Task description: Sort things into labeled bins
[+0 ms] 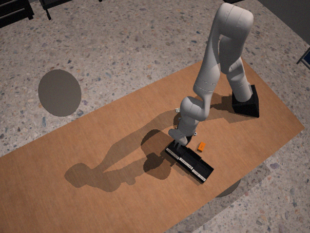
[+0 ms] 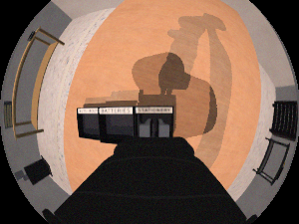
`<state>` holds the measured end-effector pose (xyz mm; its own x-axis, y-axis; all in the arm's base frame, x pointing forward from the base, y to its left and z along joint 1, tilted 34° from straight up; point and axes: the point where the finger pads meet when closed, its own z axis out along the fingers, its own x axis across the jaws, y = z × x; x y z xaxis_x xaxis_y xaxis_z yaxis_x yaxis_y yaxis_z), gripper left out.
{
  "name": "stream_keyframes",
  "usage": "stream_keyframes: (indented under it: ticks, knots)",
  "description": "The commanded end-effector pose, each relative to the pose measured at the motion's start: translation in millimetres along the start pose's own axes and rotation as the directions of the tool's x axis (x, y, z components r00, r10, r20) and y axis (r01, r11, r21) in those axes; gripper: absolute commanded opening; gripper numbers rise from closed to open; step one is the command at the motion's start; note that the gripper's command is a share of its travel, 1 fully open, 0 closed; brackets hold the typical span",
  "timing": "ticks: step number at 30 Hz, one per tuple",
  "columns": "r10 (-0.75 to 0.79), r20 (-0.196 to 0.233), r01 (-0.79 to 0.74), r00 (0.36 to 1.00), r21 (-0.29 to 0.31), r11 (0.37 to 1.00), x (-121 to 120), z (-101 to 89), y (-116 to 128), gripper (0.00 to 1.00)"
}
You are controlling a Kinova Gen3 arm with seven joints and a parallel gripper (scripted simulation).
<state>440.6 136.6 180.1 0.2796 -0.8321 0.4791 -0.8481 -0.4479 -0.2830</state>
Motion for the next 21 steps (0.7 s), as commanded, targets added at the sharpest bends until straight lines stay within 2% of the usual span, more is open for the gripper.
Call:
stream_keyframes:
  ticks: [1,15,21]
  knots:
    - [0.003,0.002,-0.003,1.000,-0.002,1.000,-12,-1.3,0,0.31]
    - [0.003,0.002,-0.003,1.000,-0.004,1.000,-82,-1.2,2,0.31]
    - [0.002,0.004,-0.002,1.000,0.002,1.000,-81,3.2,0,0.31]
